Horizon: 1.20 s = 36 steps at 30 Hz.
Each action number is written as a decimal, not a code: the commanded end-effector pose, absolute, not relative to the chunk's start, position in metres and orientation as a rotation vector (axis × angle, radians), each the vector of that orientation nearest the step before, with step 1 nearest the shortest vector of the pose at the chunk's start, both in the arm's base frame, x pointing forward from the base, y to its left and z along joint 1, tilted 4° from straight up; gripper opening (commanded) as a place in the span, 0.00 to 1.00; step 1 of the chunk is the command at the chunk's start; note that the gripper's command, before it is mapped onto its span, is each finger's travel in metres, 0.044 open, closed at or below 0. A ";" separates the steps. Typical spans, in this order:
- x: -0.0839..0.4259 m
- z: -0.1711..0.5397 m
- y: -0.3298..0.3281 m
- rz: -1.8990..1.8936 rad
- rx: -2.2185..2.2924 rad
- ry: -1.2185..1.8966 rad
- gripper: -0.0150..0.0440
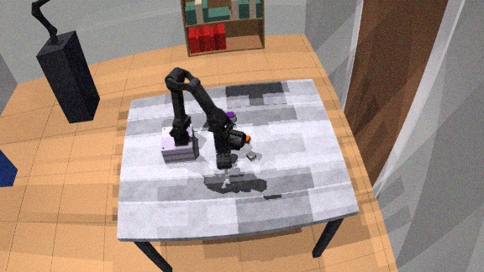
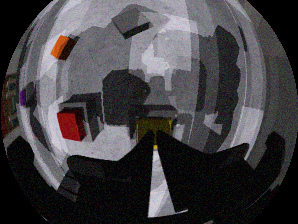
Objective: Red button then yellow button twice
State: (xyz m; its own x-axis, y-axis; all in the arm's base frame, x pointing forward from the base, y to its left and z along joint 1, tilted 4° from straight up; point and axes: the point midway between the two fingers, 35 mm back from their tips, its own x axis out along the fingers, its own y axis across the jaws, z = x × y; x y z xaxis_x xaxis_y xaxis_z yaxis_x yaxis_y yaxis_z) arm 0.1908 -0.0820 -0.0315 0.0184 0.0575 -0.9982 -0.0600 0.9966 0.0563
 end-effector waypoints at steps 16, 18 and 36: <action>0.190 0.002 -0.084 0.089 0.001 1.553 0.29; 0.195 0.004 -0.079 0.088 0.001 1.553 0.38; 0.259 0.067 0.133 0.099 0.012 1.544 0.93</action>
